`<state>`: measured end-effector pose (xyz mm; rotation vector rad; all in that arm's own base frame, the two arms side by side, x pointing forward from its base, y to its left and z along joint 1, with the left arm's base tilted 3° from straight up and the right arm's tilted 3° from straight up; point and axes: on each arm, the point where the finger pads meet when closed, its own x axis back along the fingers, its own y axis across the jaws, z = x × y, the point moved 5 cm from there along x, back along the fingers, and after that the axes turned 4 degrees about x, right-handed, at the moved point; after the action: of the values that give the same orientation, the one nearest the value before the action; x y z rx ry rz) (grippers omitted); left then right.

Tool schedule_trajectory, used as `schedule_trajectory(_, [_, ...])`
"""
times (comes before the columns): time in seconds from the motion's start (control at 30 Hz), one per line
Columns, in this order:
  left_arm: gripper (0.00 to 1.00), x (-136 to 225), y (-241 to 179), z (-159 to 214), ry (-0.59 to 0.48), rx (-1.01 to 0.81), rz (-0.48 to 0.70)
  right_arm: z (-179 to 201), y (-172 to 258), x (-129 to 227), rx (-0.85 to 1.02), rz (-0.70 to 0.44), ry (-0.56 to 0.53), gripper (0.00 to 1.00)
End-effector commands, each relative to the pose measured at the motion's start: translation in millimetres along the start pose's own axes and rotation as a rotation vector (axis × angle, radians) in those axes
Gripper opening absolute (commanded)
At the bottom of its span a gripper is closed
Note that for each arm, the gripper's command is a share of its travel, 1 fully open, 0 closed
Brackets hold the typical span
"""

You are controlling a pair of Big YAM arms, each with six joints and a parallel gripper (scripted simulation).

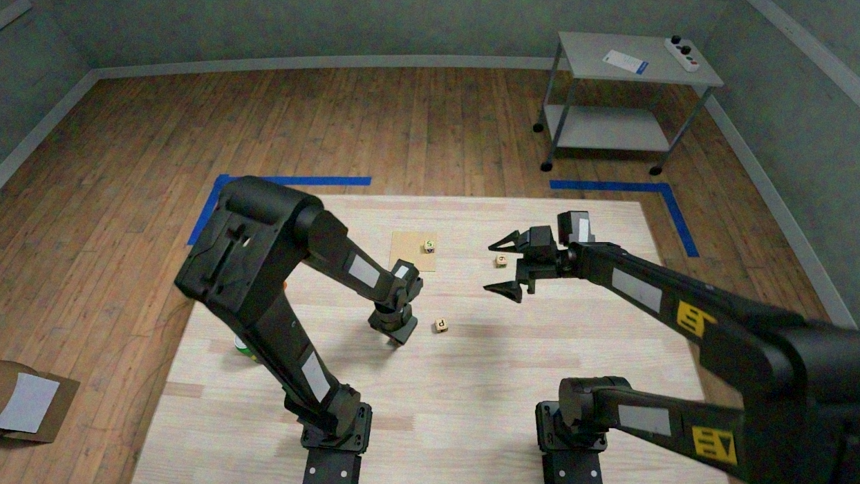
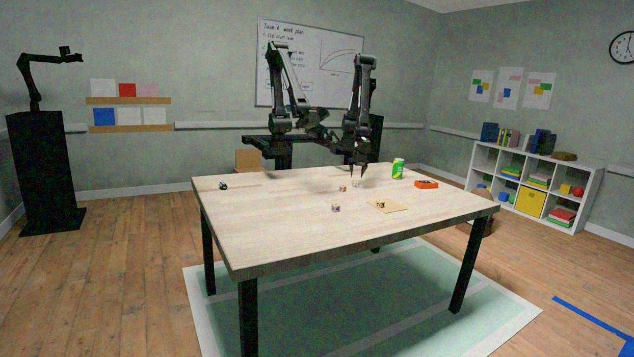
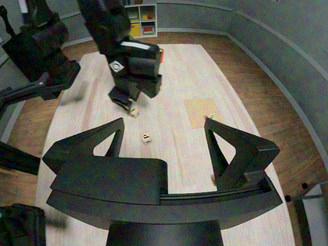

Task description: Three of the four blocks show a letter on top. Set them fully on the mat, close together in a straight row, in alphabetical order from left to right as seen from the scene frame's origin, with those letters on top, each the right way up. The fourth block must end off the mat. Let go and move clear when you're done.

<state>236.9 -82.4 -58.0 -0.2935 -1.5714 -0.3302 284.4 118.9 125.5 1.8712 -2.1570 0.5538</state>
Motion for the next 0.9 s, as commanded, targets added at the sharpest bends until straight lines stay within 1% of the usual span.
schedule_trajectory(0.0, [0.54,-19.7,0.7,-13.6,-0.025,0.008,-0.005,-25.2,8.7,15.7,0.074,-0.056,0.007,1.0])
schedule_trajectory(0.17, [0.54,-37.1,1.8,-11.3,-0.019,0.005,-0.005,-37.8,24.6,24.9,0.073,-0.092,0.009,1.0])
schedule_trajectory(0.23, [0.52,-39.1,2.8,-14.1,-0.015,0.005,-0.005,-42.9,30.4,28.7,0.076,-0.107,0.009,1.0])
schedule_trajectory(0.3, [0.52,-39.1,2.8,-14.1,-0.015,0.005,-0.005,-42.9,30.4,28.7,0.076,-0.107,0.009,1.0])
schedule_trajectory(0.33, [0.5,-35.9,3.3,-17.1,-0.018,0.005,-0.005,-47.8,34.7,32.7,0.085,-0.121,0.009,1.0])
schedule_trajectory(0.4, [0.46,-41.9,3.8,-18.8,-0.018,0.004,-0.005,-54.0,40.5,37.4,0.093,-0.138,0.006,1.0])
schedule_trajectory(0.43, [0.46,-42.5,1.6,-13.7,-0.015,0.004,-0.005,-55.2,41.3,38.4,0.096,-0.141,0.006,1.0])
schedule_trajectory(0.57, [0.37,-43.1,-0.5,-7.8,-0.01,0.002,-0.004,-52.9,41.3,37.5,0.085,-0.148,0.008,1.0])
schedule_trajectory(0.63, [0.33,-39.3,-0.3,-11.5,-0.026,0.002,-0.005,-52.9,41.3,37.5,0.085,-0.148,0.008,1.0])
schedule_trajectory(0.8, [0.22,-39.3,-0.3,-11.2,-0.025,0.002,-0.005,-52.9,41.3,37.5,0.085,-0.148,0.008,1.0])
schedule_trajectory(0.87, [0.22,-39.3,-0.3,-11.2,-0.025,0.002,-0.005,-52.9,41.3,37.5,0.085,-0.148,0.008,1.0])
